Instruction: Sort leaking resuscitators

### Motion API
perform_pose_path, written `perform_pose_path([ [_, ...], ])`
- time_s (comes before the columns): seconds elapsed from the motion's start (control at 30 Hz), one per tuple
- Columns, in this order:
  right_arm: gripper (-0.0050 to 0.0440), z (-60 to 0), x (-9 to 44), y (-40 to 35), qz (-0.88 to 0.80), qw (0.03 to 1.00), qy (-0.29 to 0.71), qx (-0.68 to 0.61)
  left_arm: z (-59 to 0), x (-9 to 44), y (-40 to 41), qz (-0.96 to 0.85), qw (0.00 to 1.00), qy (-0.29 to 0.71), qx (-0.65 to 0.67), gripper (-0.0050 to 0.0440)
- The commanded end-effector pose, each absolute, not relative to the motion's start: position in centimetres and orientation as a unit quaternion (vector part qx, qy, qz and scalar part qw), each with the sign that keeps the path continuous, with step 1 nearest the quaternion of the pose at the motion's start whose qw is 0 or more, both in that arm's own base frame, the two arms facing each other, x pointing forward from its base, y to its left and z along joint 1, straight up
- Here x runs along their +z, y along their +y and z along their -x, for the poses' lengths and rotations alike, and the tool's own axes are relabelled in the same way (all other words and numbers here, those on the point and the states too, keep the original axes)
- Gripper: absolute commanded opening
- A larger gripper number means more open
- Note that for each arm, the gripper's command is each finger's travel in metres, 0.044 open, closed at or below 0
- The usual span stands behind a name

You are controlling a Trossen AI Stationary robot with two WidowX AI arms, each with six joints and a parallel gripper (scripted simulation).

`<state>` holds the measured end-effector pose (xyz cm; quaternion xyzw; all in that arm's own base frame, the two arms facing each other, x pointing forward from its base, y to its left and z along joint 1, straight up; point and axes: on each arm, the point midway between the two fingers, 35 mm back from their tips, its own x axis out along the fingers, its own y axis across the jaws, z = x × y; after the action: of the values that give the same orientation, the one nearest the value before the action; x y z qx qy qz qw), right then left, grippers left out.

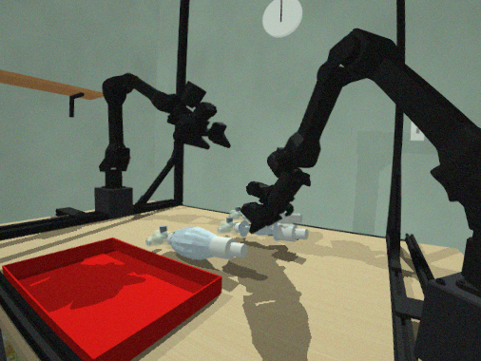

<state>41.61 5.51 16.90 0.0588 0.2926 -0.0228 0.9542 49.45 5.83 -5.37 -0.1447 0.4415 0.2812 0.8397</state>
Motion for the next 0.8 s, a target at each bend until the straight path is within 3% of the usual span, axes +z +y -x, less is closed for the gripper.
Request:
perform_pose_path([
  [0.0,0.044,-40.4,16.6,5.2,-0.058,0.953,0.295,-0.024,-49.5,-5.3,5.9,0.144,0.84,0.441,0.281,0.0],
  [0.1,0.044,-40.2,18.3,5.3,-0.064,0.959,0.274,-0.021,-49.4,-5.3,5.9,0.145,0.84,0.441,0.282,0.0],
  [0.43,0.044,-30.5,25.5,3.4,-0.093,0.987,0.131,-0.004,-49.4,-5.3,5.9,0.145,0.84,0.441,0.282,0.0],
  [0.63,0.044,-30.5,25.5,3.4,-0.093,0.987,0.131,-0.004,-49.4,-5.3,5.9,0.145,0.84,0.441,0.282,0.0],
  [0.77,0.044,-29.5,21.0,5.3,-0.094,0.968,0.234,-0.005,-49.4,-5.4,5.8,0.145,0.84,0.442,0.281,0.0],
])
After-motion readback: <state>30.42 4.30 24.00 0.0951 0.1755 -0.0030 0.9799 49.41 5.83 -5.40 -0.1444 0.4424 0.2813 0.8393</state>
